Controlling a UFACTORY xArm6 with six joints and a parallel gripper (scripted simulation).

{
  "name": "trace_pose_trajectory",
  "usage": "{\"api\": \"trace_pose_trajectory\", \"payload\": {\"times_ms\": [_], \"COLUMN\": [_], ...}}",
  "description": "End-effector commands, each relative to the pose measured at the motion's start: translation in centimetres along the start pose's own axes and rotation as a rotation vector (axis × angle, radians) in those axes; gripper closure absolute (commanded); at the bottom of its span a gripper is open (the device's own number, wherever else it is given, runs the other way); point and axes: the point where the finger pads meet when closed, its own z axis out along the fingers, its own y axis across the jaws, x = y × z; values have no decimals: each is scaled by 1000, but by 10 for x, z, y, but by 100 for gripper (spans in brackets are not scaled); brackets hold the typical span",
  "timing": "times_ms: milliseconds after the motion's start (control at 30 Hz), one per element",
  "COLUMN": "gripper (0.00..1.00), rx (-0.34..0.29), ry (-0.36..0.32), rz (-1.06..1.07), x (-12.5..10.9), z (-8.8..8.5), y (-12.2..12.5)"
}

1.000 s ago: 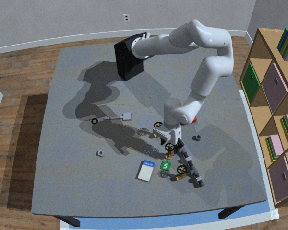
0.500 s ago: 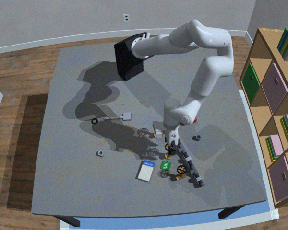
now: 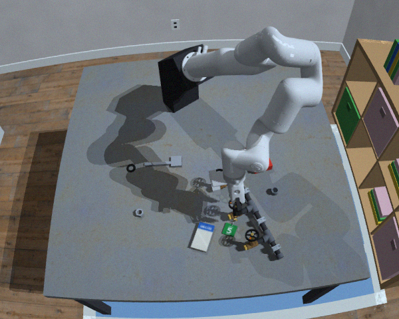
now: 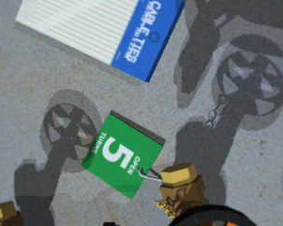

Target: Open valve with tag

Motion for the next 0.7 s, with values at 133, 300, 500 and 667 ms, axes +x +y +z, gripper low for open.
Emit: {"api": "trace_pose_trajectory", "payload": {"times_ms": [133, 300, 500, 667], "gripper": [100, 100, 100, 100], "rx": [-2, -2, -2, -2], "ry": [-3, -3, -3, -3], "rz": [0, 0, 0, 0], "x": [0, 0, 0, 0], "z": [0, 0, 0, 0], "y": [-1, -1, -1, -1]}}
